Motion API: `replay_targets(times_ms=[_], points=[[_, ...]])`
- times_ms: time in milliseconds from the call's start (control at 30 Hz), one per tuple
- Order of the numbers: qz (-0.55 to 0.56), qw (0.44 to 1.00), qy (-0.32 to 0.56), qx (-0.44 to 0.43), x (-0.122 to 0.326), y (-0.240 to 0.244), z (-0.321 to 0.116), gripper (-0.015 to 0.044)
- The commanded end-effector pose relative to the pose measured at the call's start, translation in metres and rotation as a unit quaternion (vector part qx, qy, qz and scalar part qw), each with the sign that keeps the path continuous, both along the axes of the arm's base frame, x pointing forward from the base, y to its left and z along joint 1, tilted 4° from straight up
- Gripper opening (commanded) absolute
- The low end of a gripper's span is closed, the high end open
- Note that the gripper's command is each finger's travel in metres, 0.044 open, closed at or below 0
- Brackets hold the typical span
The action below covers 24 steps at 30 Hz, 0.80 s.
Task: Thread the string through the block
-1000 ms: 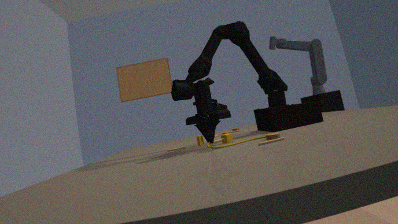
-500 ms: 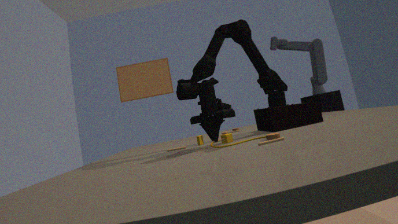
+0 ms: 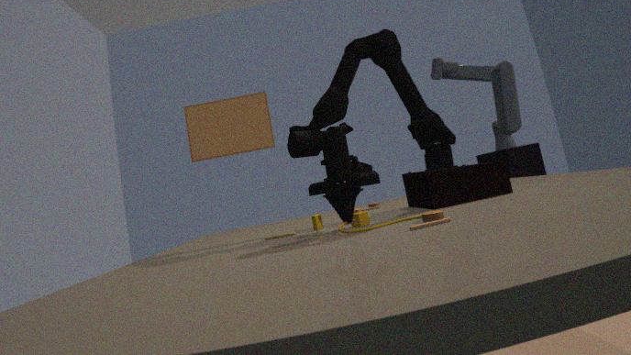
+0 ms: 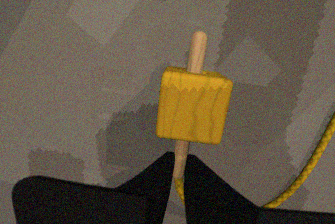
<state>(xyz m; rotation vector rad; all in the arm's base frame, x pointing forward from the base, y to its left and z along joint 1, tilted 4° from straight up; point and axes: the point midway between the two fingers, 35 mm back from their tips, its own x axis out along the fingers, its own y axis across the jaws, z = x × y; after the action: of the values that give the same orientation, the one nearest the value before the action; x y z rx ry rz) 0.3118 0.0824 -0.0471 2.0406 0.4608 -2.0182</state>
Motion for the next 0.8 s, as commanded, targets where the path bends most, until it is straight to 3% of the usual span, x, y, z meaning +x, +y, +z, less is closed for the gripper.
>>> replay_targets(times_ms=[0,133,300,433,633,767], points=[[0.002,1.0,0.0,0.0,-0.007,-0.003,0.0,0.0],[0.002,1.0,0.0,0.0,-0.009,-0.004,0.0,0.0],[0.0,1.0,0.001,0.0,-0.006,-0.002,0.0,0.0124],[0.0,1.0,0.001,0.0,-0.005,-0.002,0.002,0.0124],[0.0,1.0,0.001,0.0,-0.004,-0.006,0.077,0.0124],[0.0,1.0,0.001,0.0,-0.004,-0.006,0.08,0.0124]])
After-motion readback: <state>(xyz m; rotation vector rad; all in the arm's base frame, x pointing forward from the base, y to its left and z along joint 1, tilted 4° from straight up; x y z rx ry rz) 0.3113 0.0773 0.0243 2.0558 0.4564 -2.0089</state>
